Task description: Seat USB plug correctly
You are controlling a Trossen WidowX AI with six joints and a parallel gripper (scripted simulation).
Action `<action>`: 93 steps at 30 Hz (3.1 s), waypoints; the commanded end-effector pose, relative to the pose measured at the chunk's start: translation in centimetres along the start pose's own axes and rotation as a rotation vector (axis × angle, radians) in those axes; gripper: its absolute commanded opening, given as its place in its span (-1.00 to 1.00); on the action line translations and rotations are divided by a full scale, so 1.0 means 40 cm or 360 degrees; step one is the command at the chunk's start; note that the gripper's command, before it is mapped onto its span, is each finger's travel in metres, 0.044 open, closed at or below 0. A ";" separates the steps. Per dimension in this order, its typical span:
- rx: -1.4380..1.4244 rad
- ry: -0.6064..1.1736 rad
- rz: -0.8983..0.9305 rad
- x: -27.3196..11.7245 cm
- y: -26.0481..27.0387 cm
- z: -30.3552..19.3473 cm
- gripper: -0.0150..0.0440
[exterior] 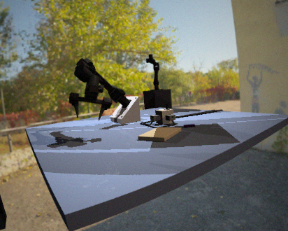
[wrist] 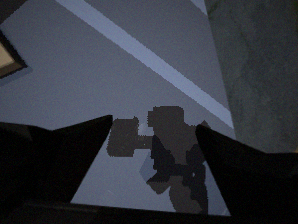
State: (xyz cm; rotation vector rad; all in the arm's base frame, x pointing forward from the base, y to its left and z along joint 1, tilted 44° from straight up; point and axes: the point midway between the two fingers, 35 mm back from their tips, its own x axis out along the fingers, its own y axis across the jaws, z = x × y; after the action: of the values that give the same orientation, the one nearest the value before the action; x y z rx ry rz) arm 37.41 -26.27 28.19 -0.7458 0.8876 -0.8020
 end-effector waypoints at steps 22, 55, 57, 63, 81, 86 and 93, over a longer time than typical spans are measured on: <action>-0.1721 0.0078 0.1014 -0.402 0.923 -0.097 1.00; -0.2544 0.0231 0.0988 -0.558 1.080 -0.323 1.00; -0.2544 0.0231 0.0988 -0.553 1.081 -0.326 1.00; -0.2544 0.0232 0.0988 -0.541 1.085 -0.333 1.00; -0.2532 0.0229 0.0994 -0.533 1.089 -0.335 0.56; -0.2532 0.0229 0.0994 -0.533 1.089 -0.335 0.11; -0.2532 0.0229 0.0994 -0.533 1.089 -0.335 -0.49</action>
State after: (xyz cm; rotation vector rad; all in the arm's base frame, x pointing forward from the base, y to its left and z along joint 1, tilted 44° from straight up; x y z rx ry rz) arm 29.54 10.17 -5.61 -1.6278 1.7444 0.6085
